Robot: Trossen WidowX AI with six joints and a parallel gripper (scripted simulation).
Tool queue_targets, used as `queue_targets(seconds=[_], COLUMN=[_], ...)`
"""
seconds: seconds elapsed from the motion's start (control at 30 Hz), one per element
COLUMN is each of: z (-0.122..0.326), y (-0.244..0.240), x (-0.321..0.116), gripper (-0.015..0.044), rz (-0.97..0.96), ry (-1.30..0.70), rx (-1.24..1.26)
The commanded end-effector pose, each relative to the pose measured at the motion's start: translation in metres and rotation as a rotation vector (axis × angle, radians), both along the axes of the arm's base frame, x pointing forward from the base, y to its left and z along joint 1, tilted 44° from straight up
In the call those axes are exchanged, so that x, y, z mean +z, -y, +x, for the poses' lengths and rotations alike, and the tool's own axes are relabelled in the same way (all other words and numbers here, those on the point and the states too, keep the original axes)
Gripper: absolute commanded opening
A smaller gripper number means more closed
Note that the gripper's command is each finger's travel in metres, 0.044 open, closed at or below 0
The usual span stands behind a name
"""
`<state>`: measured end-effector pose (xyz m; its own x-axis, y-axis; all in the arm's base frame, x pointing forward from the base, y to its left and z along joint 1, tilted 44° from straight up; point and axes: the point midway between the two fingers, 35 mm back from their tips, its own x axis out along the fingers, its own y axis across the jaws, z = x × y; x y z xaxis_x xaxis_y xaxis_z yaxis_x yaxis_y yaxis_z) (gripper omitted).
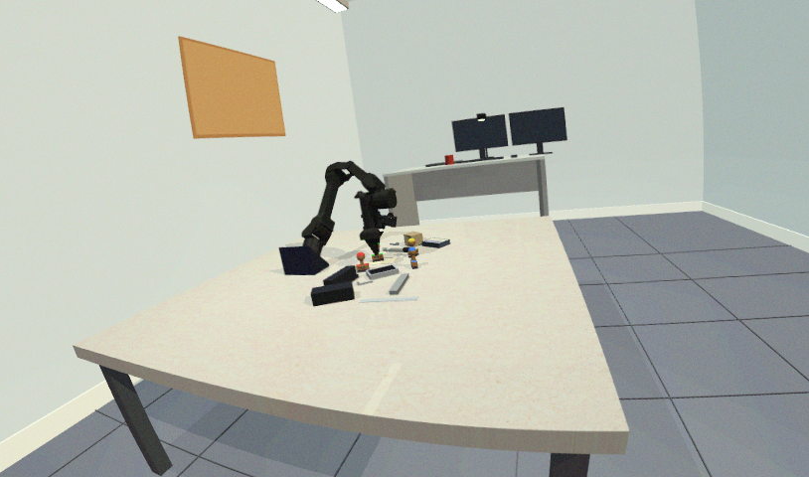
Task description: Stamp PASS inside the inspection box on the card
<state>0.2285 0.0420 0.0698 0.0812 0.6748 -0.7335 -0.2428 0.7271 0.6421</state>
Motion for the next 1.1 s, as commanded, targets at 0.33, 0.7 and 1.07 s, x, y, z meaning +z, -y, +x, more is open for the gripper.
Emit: queue_targets(seconds=[0.33, 0.7, 1.07], z=[0.000, 0.000, 0.000], y=[0.002, 0.005, 0.018], x=[0.003, 0.007, 0.018], gripper=[0.0000, 0.0000, 0.0000], rz=[0.003, 0.002, -0.001], ry=[0.001, 0.001, 0.000], rx=[0.001, 0.001, 0.001])
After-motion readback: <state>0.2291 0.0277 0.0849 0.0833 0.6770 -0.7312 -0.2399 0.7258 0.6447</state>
